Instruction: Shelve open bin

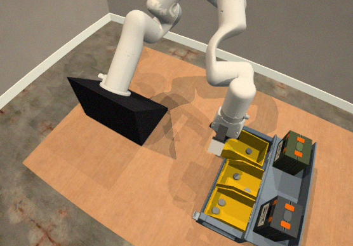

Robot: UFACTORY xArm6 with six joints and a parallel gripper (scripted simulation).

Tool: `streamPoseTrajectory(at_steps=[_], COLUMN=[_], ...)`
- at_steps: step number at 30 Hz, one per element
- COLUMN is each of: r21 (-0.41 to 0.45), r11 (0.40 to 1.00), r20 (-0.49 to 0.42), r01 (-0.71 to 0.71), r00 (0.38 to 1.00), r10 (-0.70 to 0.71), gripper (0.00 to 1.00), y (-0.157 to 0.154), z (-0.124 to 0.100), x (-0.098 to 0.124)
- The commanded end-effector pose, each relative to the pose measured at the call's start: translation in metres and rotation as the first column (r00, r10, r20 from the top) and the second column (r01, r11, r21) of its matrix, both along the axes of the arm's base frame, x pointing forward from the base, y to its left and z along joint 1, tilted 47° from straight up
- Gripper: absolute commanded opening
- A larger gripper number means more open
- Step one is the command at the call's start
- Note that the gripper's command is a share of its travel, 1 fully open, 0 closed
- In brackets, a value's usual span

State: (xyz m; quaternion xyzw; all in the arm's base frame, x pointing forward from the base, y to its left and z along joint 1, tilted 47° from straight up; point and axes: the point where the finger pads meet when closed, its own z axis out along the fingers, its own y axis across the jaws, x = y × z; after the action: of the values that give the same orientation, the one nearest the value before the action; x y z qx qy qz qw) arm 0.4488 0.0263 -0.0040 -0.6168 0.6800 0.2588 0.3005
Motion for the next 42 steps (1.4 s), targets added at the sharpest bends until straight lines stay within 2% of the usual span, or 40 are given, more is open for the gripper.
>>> streamPoseTrajectory(at_steps=[1,5,17,22,34,42], r21=[-0.001,-0.001,-0.001,-0.001,-0.001,-0.001], r11=[1.0,1.0,1.0,1.0,1.0,1.0], r20=[0.003,0.003,0.003,0.003,0.003,0.003], r01=[0.002,0.002,0.002,0.002,0.002,0.002], r00=[1.0,1.0,1.0,1.0,1.0,1.0], r10=[-0.002,-0.002,-0.002,-0.002,-0.002,-0.002], gripper=[0.0,0.0,0.0,0.0,0.0,0.0], y=[-0.001,-0.002,-0.002,-0.003,-0.003,-0.004], z=[0.001,0.001,0.001,0.001,0.001,0.002], x=[0.003,0.011,0.011,0.021,0.021,0.031])
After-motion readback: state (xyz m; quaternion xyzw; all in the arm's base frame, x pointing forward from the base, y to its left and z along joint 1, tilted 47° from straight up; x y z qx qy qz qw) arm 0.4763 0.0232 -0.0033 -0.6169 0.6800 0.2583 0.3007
